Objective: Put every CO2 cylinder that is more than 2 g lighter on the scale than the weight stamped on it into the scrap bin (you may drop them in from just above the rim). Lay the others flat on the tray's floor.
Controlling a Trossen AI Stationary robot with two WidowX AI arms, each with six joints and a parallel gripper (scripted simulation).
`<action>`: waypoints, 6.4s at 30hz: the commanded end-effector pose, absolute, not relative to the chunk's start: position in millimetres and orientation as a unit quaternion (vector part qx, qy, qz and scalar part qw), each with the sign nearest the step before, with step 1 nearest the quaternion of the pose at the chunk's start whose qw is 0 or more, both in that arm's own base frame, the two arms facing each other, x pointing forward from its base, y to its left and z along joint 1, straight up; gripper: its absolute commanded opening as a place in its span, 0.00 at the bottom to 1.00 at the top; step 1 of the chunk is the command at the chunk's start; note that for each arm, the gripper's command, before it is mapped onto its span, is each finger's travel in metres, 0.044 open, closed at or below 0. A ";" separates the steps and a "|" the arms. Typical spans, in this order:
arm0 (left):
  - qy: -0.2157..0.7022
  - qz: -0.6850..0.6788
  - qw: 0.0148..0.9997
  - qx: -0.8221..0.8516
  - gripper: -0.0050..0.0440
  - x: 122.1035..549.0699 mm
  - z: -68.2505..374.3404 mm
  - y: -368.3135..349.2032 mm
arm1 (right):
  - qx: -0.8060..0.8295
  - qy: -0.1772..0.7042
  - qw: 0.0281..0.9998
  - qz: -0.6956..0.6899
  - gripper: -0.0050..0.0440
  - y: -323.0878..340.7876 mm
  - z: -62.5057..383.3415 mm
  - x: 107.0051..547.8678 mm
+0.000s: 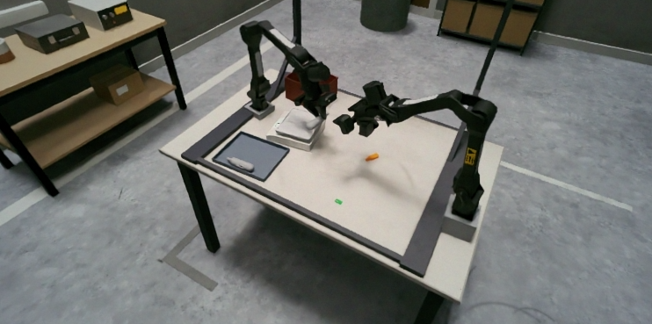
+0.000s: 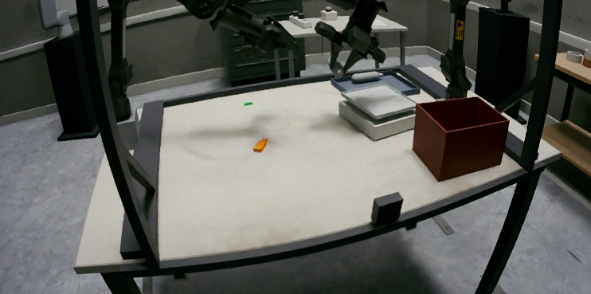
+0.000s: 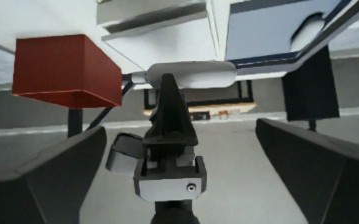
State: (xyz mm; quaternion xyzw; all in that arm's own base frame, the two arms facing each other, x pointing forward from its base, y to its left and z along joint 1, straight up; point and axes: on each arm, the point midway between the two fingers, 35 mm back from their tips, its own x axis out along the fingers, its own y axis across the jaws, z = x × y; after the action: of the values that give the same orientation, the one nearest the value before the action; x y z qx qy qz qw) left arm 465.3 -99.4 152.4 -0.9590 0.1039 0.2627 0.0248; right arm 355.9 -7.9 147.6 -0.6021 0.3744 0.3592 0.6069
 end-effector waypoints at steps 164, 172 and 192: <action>0.034 0.000 -0.999 0.000 1.00 314.3 330.3 0.0 | -0.052 0.692 0.713 0.102 0.00 -7.5 163.6 362.2; 0.012 0.012 -1.000 -0.016 1.00 316.8 330.8 0.2 | -0.052 0.693 0.711 0.103 0.00 -5.9 159.8 349.4; -0.182 0.178 -0.964 -0.077 1.00 286.8 320.0 -6.9 | -0.053 0.696 0.709 0.102 0.00 -1.5 126.1 276.7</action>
State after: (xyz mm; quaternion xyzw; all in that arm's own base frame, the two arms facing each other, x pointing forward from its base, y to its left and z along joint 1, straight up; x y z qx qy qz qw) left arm 291.0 -6.5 316.6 -0.0740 -0.1656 0.1620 -0.9700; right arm 278.4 -2.6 117.6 -0.0507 0.7121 0.1050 0.6923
